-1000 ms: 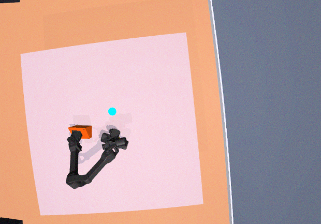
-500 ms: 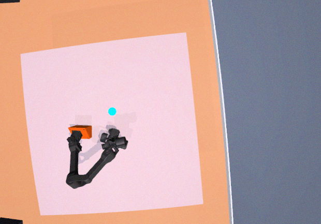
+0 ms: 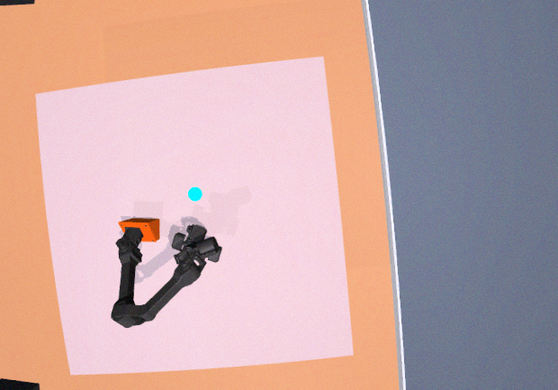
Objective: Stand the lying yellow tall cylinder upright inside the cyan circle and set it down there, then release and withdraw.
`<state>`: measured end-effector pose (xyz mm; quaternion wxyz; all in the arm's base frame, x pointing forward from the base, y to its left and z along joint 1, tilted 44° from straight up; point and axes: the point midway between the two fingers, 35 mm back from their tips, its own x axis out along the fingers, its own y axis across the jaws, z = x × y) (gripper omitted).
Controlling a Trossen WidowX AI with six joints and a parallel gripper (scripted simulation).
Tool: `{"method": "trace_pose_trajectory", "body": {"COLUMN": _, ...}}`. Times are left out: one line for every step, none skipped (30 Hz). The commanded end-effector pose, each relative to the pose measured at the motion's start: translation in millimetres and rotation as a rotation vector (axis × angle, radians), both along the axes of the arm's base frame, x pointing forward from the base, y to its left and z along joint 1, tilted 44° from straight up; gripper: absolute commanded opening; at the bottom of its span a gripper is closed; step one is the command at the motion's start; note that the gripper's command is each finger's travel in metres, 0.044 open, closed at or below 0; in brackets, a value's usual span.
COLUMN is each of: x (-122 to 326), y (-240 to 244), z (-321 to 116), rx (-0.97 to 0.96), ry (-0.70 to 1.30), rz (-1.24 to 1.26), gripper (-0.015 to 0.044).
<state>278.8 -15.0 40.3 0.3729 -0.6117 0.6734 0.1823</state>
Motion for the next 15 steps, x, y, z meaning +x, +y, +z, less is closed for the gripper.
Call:
{"method": "trace_pose_trajectory", "body": {"x": 1, "y": 11, "z": 11, "rx": 0.008, "ry": -0.007, "rz": -0.002, "gripper": 0.0105}}
{"method": "trace_pose_trajectory", "body": {"x": 1, "y": 13, "z": 14, "rx": 0.008, "ry": -0.007, "rz": -0.002, "gripper": 0.0105}}
{"method": "trace_pose_trajectory", "body": {"x": 1, "y": 15, "z": 16, "rx": 0.008, "ry": -0.007, "rz": -0.002, "gripper": 0.0105}}
{"method": "trace_pose_trajectory", "body": {"x": 1, "y": 18, "z": 18, "rx": 0.007, "ry": -0.007, "rz": -0.003, "gripper": 0.0105}}
{"method": "trace_pose_trajectory", "body": {"x": 0, "y": 20, "z": 20, "rx": 0.007, "ry": -0.007, "rz": -0.003, "gripper": 0.0105}}
{"method": "trace_pose_trajectory", "body": {"x": 0, "y": 22, "z": 23, "rx": 0.007, "ry": -0.007, "rz": -0.003, "gripper": 0.0105}}
{"method": "trace_pose_trajectory", "body": {"x": 0, "y": 24, "z": 25, "rx": 0.007, "ry": -0.007, "rz": -0.003, "gripper": 0.0105}}
{"method": "trace_pose_trajectory", "body": {"x": -1, "y": 26, "z": 28, "rx": 0.006, "ry": -0.007, "rz": -0.003, "gripper": 0.0105}}
{"method": "trace_pose_trajectory", "body": {"x": -1, "y": 28, "z": 30, "rx": 0.006, "ry": -0.007, "rz": -0.003, "gripper": 0.0105}}
{"method": "trace_pose_trajectory", "body": {"x": -2, "y": 30, "z": 32, "rx": 0.006, "ry": -0.007, "rz": -0.003, "gripper": 0.0105}}
{"method": "trace_pose_trajectory", "body": {"x": -2, "y": 32, "z": 35, "rx": 0.005, "ry": -0.007, "rz": -0.003, "gripper": 0.0105}}
{"method": "trace_pose_trajectory", "body": {"x": -3, "y": 34, "z": 37, "rx": 0.005, "ry": -0.007, "rz": -0.003, "gripper": 0.0105}}
{"method": "trace_pose_trajectory", "body": {"x": -3, "y": 36, "z": 40, "rx": 0.004, "ry": -0.007, "rz": -0.004, "gripper": 0.0105}}
{"method": "trace_pose_trajectory", "body": {"x": -4, "y": 38, "z": 42, "rx": 0.003, "ry": -0.007, "rz": -0.004, "gripper": 0.0105}}
{"method": "trace_pose_trajectory", "body": {"x": -5, "y": 40, "z": 45, "rx": 0.003, "ry": -0.007, "rz": -0.004, "gripper": 0.0105}}
